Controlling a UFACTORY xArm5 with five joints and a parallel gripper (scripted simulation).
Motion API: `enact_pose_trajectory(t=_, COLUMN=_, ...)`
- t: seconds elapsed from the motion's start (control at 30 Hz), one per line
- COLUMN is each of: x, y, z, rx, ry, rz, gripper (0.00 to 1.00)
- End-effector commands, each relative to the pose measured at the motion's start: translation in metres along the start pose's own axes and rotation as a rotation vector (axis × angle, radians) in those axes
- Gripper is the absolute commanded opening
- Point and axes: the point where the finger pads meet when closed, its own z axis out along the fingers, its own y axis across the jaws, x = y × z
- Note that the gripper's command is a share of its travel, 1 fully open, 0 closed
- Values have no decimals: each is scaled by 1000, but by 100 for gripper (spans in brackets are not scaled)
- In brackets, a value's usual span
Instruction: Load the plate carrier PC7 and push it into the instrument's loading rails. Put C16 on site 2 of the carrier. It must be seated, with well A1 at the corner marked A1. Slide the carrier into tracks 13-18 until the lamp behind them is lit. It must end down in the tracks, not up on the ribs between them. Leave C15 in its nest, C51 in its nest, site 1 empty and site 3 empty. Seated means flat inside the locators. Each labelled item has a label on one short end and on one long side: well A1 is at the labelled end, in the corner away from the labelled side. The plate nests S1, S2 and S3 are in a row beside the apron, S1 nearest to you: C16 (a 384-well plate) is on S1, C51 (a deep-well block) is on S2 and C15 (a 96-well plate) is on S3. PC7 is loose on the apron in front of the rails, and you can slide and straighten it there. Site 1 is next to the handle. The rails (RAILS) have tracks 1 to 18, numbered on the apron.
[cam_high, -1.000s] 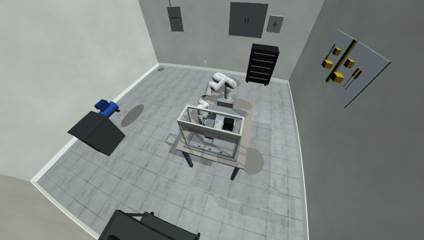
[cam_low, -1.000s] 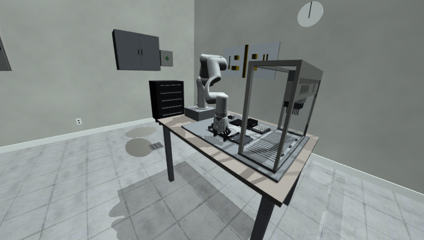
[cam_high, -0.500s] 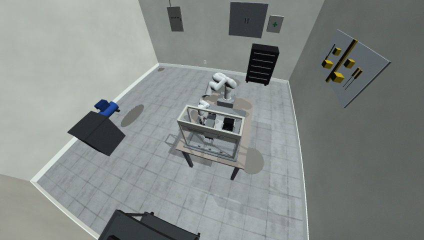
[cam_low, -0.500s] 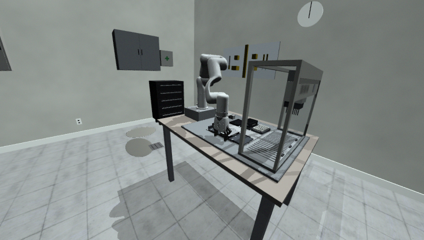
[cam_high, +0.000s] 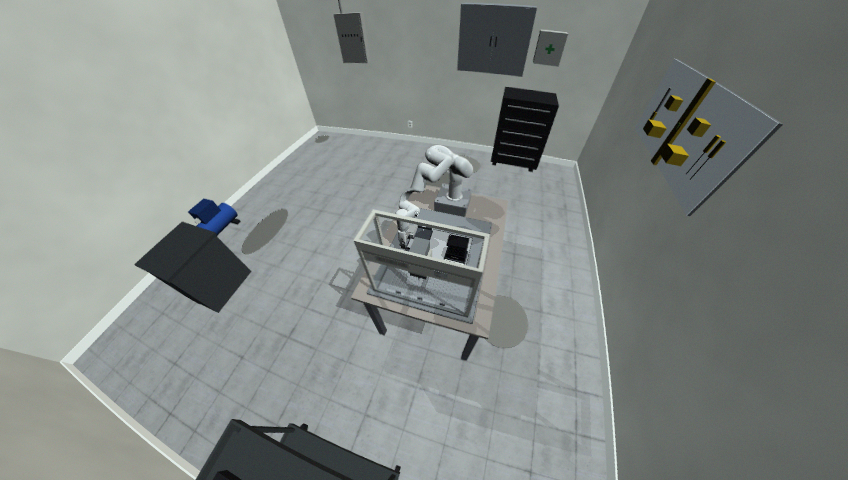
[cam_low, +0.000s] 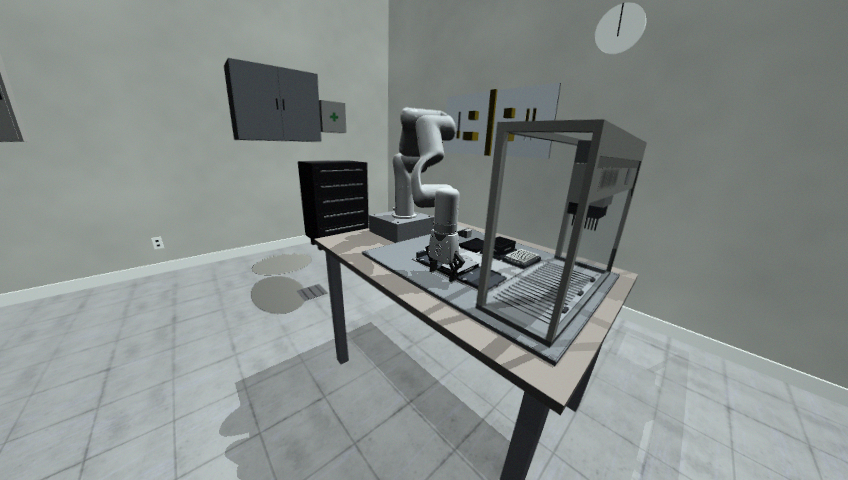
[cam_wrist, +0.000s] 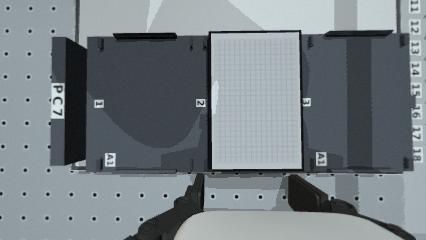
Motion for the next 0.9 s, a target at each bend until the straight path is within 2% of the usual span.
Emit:
enact_pose_trajectory(t=0.0, x=1, y=2, z=-2, rx=-4, ry=-2, rz=0, gripper=100)
enact_pose_trajectory(t=0.87, x=9, y=2, z=-2, rx=-3, ry=-2, rz=0, gripper=100)
